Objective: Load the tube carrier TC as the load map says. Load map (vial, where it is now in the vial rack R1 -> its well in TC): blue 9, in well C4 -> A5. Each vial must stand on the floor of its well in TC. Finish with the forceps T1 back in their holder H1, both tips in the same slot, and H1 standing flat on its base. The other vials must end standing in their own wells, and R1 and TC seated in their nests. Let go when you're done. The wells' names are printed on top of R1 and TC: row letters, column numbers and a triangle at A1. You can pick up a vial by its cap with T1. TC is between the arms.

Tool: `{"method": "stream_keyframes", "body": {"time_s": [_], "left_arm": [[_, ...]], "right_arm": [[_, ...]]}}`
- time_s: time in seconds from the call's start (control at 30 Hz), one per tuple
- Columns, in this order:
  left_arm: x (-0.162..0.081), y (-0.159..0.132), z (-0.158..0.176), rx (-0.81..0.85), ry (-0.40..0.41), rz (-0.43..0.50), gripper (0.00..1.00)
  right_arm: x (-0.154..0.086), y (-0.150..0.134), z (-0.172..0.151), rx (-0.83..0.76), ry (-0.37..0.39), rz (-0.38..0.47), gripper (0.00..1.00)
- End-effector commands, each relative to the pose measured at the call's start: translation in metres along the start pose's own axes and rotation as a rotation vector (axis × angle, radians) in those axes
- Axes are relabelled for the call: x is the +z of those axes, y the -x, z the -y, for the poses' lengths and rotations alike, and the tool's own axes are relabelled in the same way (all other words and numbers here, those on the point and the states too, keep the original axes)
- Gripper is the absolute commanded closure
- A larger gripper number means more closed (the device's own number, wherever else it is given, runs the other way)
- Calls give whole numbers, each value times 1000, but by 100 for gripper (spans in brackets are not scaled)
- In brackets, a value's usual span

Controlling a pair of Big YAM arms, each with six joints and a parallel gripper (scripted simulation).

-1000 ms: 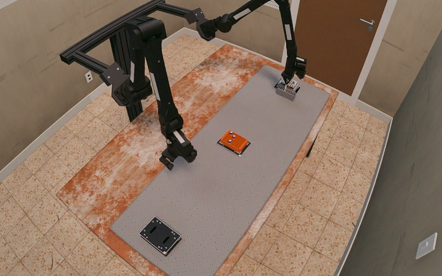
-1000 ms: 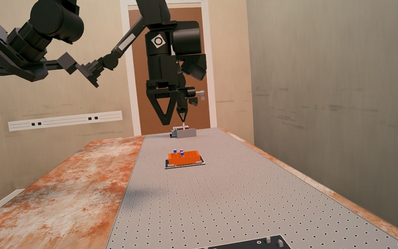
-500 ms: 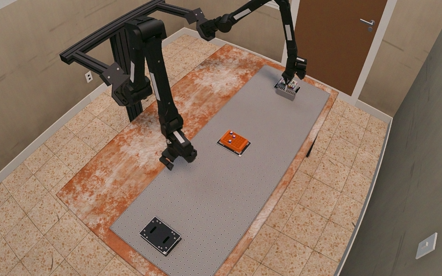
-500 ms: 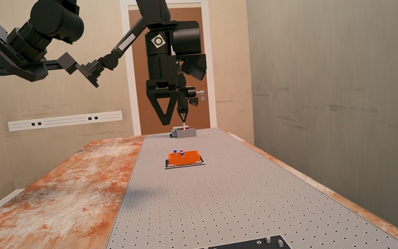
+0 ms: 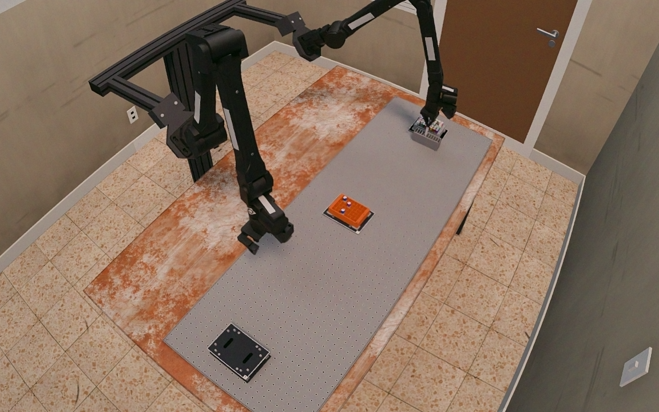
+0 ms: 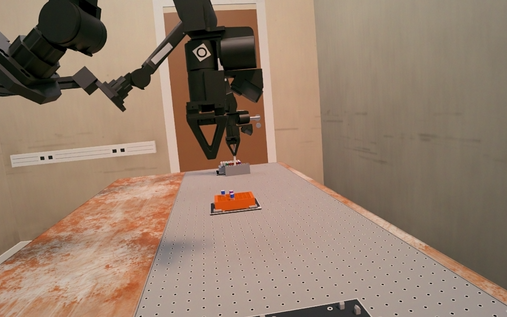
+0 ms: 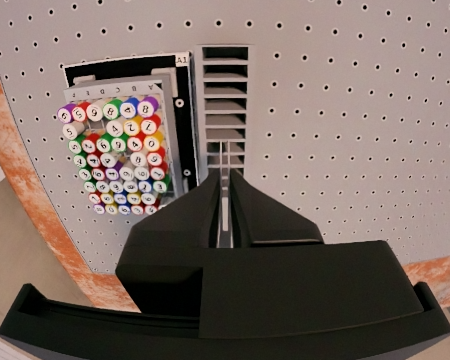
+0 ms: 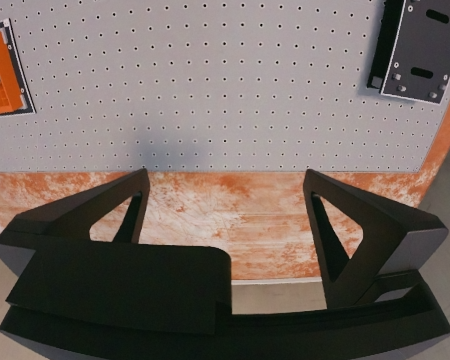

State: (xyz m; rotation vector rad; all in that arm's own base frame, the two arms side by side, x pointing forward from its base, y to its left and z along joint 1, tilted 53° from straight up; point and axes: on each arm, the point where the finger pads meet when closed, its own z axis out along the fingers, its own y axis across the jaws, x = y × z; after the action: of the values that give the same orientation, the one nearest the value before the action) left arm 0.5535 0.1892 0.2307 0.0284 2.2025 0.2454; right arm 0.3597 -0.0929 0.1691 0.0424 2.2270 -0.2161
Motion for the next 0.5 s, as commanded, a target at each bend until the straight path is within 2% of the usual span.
{"method": "stream_keyframes", "body": {"time_s": [0.0,0.47], "left_arm": [[9,12,0,-5,2,21,93],[13,12,-1,-8,5,20,93]], "right_arm": [[-2,6,3,-8,-8,11,0],[-2,6,3,-8,-8,11,0]]}}
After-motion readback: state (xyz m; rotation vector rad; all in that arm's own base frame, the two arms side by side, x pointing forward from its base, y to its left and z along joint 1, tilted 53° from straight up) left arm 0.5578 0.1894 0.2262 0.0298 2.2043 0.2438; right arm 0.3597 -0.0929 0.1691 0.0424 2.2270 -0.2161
